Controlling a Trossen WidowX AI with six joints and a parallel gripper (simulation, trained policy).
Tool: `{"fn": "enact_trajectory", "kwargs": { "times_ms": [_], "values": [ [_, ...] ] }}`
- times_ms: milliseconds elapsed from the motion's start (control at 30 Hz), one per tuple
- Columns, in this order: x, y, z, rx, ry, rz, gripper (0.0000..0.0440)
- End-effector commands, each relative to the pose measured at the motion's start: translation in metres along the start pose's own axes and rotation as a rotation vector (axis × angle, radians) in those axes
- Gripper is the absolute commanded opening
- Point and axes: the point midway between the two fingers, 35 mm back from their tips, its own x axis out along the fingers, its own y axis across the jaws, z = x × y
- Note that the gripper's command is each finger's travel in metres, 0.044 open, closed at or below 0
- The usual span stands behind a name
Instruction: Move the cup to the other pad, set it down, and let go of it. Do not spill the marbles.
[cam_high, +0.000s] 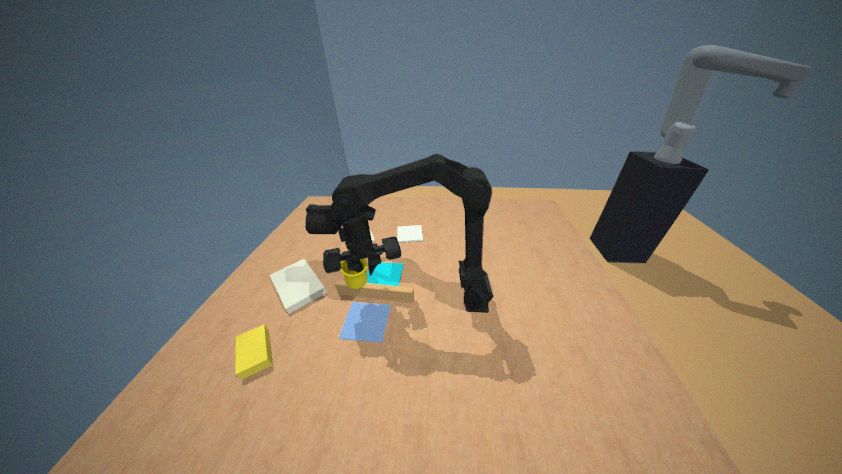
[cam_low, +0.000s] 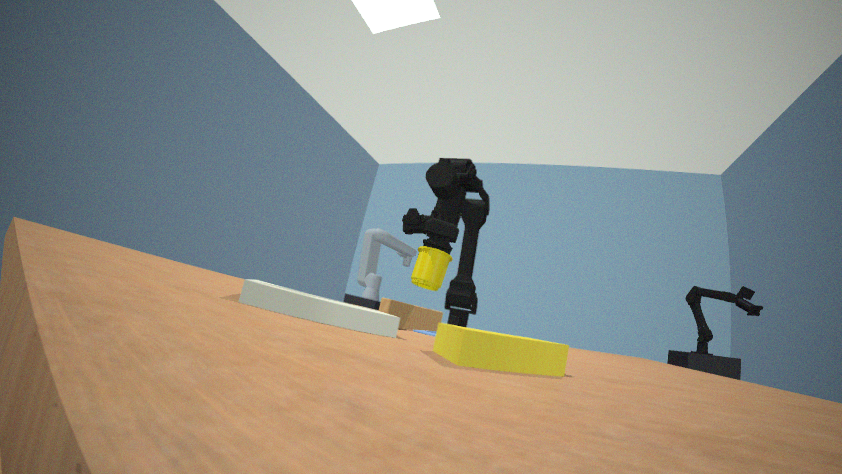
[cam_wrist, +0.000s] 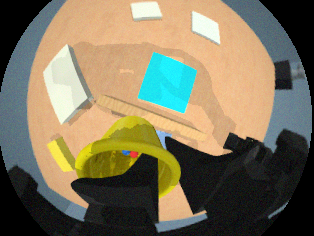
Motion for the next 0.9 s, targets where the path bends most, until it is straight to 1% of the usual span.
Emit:
{"fn": "enact_trajectory", "kwargs": {
  "times_ms": [0, 367, 867],
  "values": [
    [-0.003, 0.0, 0.011, 0.026, -0.01, 0.026, 0.0002],
    [0.003, -0.007, 0.046, 0.107, -0.049, 0.07, 0.0],
    [0.03, -0.026, 0.075, 0.189, -0.079, 0.086, 0.0]
  ]
}}
